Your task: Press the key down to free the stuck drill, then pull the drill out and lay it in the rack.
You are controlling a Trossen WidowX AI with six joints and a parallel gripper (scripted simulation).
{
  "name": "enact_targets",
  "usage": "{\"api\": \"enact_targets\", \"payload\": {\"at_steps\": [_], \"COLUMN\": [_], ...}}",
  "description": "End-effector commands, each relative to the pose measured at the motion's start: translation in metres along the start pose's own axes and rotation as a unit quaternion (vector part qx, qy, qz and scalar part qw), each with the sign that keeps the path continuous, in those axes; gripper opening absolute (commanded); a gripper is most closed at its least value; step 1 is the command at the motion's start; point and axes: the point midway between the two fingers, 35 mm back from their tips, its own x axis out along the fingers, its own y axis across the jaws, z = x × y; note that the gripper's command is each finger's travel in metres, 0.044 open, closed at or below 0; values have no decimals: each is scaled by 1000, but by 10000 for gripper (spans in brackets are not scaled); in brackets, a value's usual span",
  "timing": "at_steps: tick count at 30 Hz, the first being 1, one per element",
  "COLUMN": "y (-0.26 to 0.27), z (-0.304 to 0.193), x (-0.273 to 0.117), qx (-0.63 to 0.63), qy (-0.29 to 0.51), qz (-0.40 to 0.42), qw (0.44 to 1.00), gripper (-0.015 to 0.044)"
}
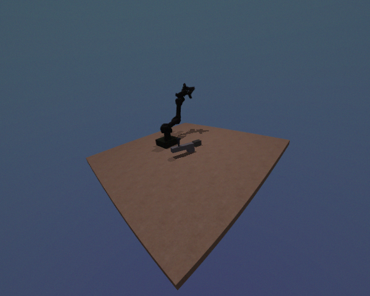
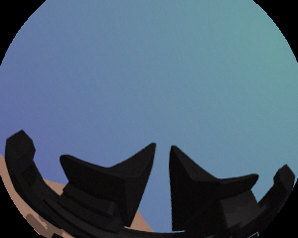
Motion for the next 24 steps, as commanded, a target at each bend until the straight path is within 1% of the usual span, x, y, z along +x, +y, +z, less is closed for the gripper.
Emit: {"api": "enact_targets", "payload": {"at_steps": [1, 7, 11, 15, 21, 24], "y": [-72, -157, -185, -233, -325, -367], "z": [12, 13, 10, 3, -35, -64], "x": [-6, -14, -17, -29, -47, -55], "qx": [70, 110, 123, 156, 232, 272], "qy": [-25, -49, -54, -69, -64, -52], "qz": [-37, -92, -112, -147, -215, -249], "qw": [997, 988, 985, 974, 946, 928], "gripper": [0, 0, 0, 0, 0, 0]}}
